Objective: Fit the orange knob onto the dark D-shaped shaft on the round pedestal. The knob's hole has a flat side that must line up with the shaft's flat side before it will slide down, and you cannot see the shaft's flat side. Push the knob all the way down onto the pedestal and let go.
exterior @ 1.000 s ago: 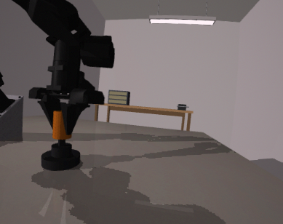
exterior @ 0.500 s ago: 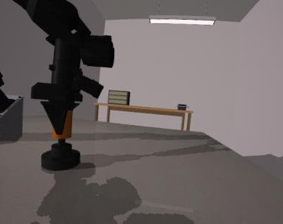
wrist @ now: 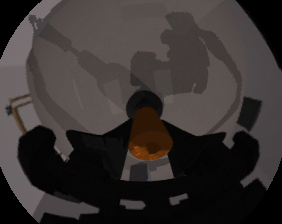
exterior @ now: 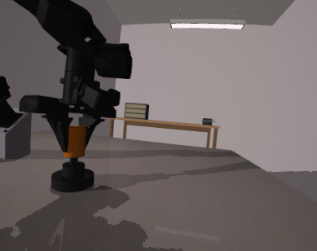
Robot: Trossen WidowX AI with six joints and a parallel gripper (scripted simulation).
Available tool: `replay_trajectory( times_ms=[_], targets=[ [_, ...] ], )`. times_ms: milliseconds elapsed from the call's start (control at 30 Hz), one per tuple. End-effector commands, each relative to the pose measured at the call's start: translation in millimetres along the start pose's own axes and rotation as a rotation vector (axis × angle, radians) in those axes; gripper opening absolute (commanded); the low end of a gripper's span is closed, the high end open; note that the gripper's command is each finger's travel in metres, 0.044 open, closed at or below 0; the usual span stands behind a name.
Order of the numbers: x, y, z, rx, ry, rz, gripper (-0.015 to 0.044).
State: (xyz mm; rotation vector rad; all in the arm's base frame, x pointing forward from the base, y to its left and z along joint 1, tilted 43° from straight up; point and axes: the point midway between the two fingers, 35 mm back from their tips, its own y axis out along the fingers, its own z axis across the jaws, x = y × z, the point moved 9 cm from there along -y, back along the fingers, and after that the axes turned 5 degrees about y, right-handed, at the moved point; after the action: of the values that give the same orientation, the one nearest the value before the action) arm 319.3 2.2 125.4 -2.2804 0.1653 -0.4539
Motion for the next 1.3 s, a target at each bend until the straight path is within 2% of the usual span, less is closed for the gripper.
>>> replay_trajectory(
  times_ms=[0,567,833,1267],
  targets=[
    [1.2,-0.2,-0.2,-0.001,0.033,-0.002,0.0000],
    [-0.8,-2.5,-0.6,-0.001,0.032,-0.002,0.0000],
    [0.4,-1.3,0.0,-0.001,0.242,-0.002,0.0000],
    [-0.3,2.0,-0.3,-0.001,0.242,-0.002,0.0000]
  ],
)
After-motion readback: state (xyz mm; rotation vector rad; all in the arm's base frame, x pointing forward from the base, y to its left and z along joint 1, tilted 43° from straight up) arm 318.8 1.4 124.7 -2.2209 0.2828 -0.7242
